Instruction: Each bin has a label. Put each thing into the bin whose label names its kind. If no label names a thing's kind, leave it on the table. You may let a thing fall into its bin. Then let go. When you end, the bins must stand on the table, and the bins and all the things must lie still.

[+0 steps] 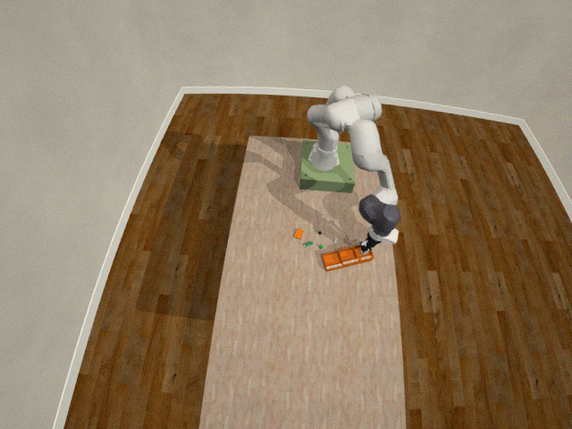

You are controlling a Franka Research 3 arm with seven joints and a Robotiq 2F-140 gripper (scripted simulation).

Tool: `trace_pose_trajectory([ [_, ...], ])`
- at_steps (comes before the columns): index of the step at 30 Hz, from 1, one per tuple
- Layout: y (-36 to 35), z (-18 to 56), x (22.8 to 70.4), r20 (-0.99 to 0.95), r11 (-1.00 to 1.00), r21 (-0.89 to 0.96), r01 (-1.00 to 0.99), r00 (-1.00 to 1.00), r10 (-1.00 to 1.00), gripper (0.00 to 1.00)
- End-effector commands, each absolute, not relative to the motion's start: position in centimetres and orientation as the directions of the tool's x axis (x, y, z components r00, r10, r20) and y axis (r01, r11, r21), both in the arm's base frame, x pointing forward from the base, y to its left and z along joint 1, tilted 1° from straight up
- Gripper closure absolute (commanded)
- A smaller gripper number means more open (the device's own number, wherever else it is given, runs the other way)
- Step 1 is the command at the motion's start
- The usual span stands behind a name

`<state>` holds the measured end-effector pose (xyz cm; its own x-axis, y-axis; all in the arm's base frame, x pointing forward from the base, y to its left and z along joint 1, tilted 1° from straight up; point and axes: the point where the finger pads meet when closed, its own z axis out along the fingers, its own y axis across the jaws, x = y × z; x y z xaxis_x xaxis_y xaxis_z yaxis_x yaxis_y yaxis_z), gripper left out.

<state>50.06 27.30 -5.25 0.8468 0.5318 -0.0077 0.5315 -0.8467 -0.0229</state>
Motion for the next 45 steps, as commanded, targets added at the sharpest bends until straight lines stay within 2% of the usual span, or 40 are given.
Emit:
trace_pose_trajectory([
  [1, 27.4, -5.2, 50.2, -0.004, -0.849, -0.022, 0.528, 0.849, 0.528, 0.95],
  [45, 27.3, 0.7, 50.3, -0.004, -0.849, -0.022, 0.528, 0.849, 0.528, 0.95],
])
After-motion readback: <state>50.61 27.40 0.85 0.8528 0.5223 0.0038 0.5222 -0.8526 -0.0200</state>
